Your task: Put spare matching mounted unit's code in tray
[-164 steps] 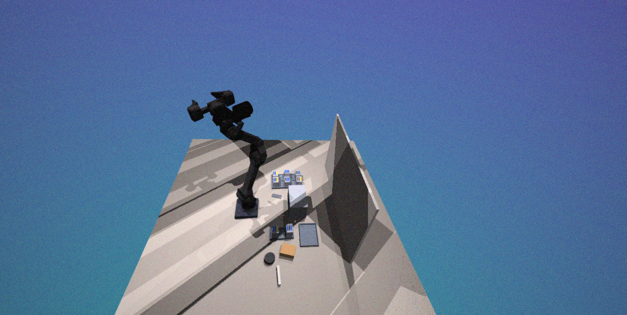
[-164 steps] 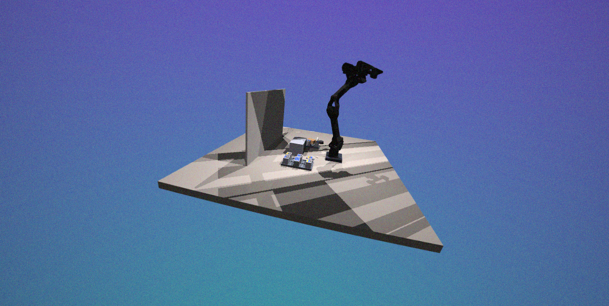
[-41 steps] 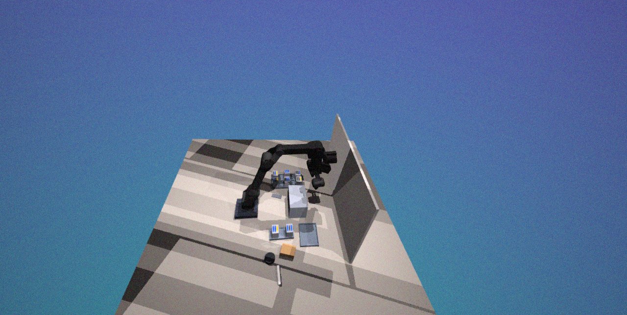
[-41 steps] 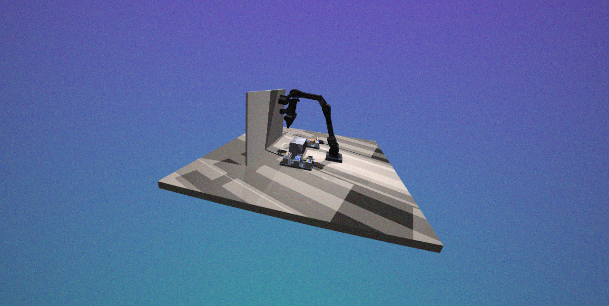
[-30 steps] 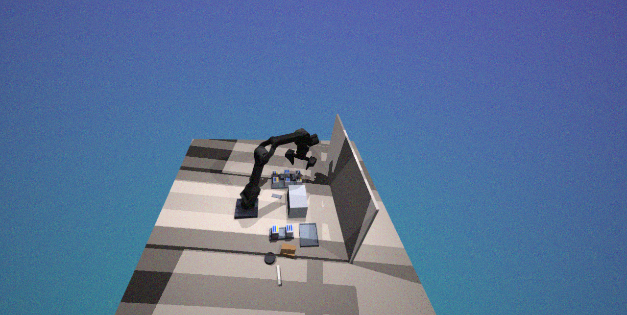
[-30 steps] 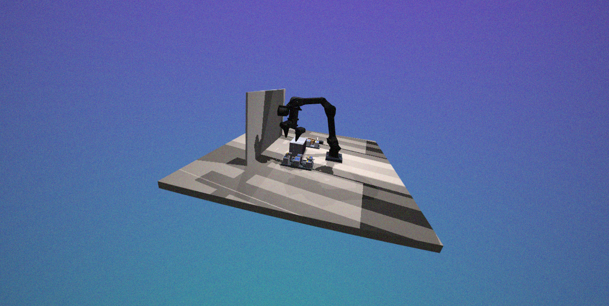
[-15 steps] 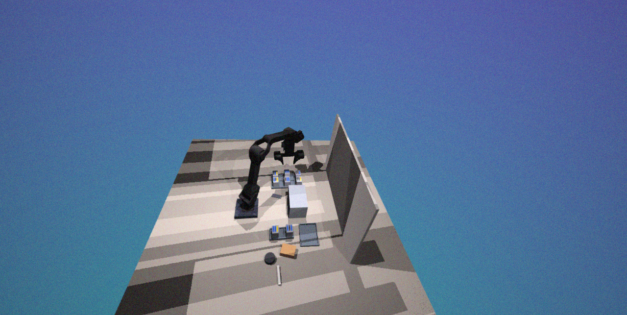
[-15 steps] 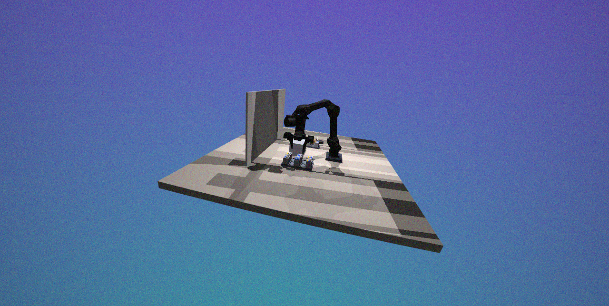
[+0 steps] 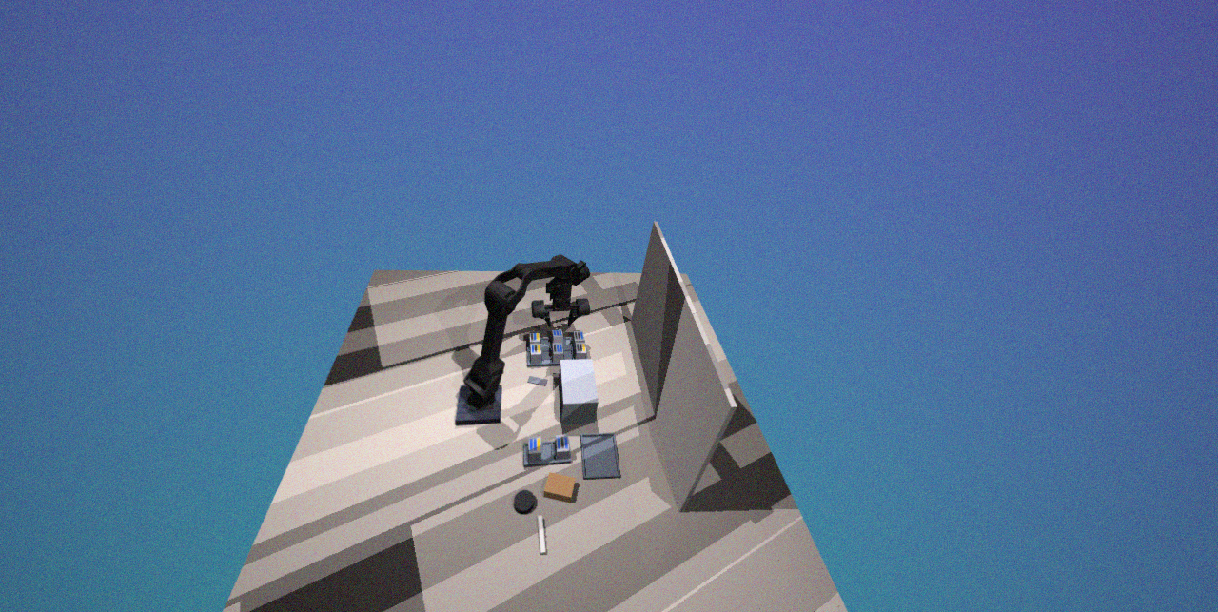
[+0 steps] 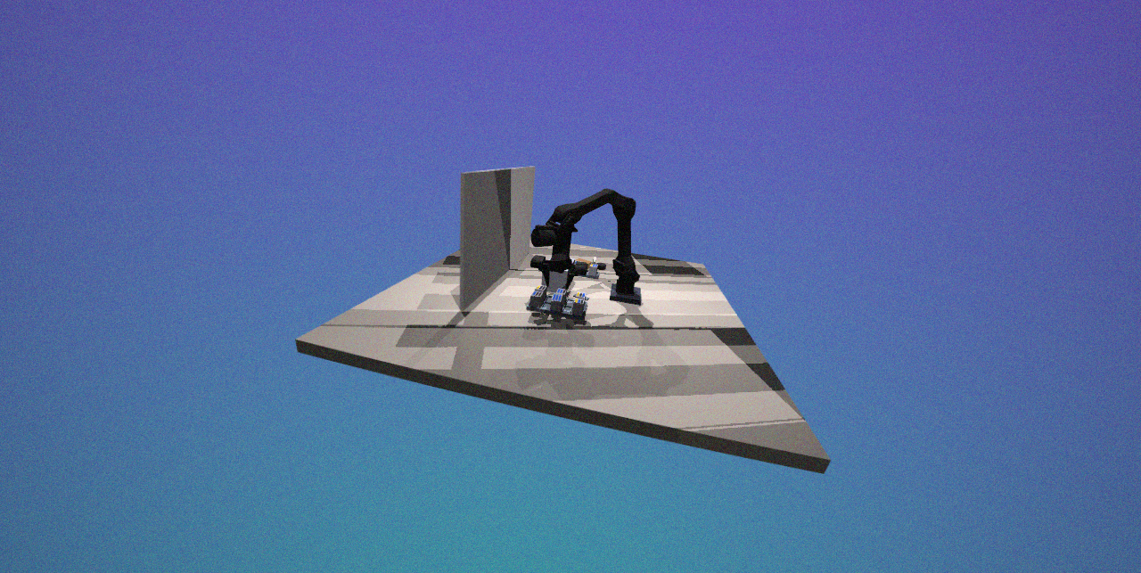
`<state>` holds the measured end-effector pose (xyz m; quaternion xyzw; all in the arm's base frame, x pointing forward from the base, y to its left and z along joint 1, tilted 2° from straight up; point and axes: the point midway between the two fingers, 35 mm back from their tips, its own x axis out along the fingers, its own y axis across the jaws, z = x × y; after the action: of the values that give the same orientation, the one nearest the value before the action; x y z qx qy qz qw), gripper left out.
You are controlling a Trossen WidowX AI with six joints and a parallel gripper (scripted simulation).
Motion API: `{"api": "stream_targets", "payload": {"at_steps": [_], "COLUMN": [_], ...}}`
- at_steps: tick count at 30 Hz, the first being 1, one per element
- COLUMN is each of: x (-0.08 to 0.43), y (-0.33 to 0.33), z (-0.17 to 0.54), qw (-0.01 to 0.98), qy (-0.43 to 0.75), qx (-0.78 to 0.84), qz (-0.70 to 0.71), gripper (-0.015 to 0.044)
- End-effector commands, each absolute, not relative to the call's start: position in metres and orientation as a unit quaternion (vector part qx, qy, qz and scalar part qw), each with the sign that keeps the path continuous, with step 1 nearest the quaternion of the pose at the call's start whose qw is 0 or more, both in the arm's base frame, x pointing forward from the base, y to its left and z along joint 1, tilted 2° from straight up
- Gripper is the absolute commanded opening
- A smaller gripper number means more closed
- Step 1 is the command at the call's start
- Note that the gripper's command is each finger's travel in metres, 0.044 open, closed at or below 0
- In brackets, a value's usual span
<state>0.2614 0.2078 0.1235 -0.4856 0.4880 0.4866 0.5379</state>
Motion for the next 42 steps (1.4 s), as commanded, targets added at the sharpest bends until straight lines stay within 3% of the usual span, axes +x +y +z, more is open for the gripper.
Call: {"api": "stream_targets", "payload": {"at_steps": [1, 42], "x": [0.261, 0.262], "y": [0.207, 0.207], "z": [0.116, 0.049], "qw": [0.534, 0.534], "qy": [0.49, 0.49], "qx": [-0.488, -0.488], "qz": [0.486, 0.486], "gripper": [0.03, 0.03]}}
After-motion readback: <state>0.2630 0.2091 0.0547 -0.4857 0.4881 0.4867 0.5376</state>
